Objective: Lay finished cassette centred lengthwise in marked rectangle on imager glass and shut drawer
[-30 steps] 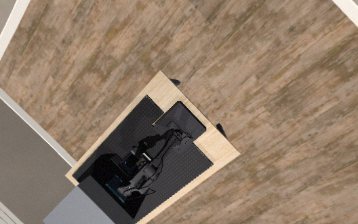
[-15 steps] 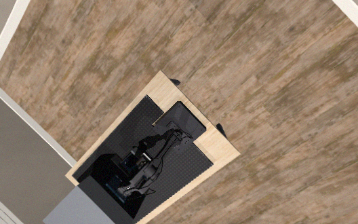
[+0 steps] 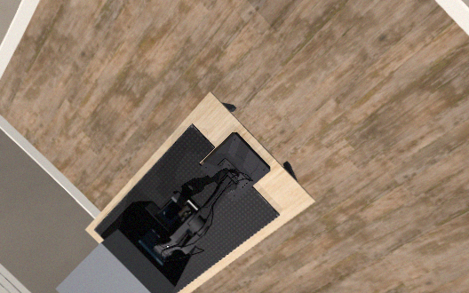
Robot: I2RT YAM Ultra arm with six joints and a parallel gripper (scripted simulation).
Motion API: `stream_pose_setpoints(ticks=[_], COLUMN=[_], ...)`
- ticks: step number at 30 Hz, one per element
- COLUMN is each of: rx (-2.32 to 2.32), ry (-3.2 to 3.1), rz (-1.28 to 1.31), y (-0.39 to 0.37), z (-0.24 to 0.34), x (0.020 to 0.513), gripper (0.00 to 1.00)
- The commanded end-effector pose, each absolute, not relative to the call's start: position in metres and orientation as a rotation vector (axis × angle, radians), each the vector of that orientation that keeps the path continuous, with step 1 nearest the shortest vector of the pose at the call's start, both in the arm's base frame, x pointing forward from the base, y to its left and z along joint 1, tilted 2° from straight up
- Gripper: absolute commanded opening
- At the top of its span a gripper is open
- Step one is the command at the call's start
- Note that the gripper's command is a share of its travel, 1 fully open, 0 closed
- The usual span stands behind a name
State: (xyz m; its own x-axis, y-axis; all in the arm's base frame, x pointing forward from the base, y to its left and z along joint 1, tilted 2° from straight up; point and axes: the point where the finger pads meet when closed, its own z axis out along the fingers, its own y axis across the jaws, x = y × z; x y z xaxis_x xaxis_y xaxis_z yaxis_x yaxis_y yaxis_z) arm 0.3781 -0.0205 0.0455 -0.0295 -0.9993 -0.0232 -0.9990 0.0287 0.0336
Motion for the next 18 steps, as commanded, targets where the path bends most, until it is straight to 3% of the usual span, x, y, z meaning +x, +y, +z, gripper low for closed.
stream_pose_setpoints(ticks=[1, 18], rx=[2.212, 2.2], ry=[-2.264, -2.251], rz=[-0.032, -0.063], y=[-0.0222, -0.0217], z=[0.0618, 0.0519], x=[0.385, 0.386], gripper=[0.0, 0.0])
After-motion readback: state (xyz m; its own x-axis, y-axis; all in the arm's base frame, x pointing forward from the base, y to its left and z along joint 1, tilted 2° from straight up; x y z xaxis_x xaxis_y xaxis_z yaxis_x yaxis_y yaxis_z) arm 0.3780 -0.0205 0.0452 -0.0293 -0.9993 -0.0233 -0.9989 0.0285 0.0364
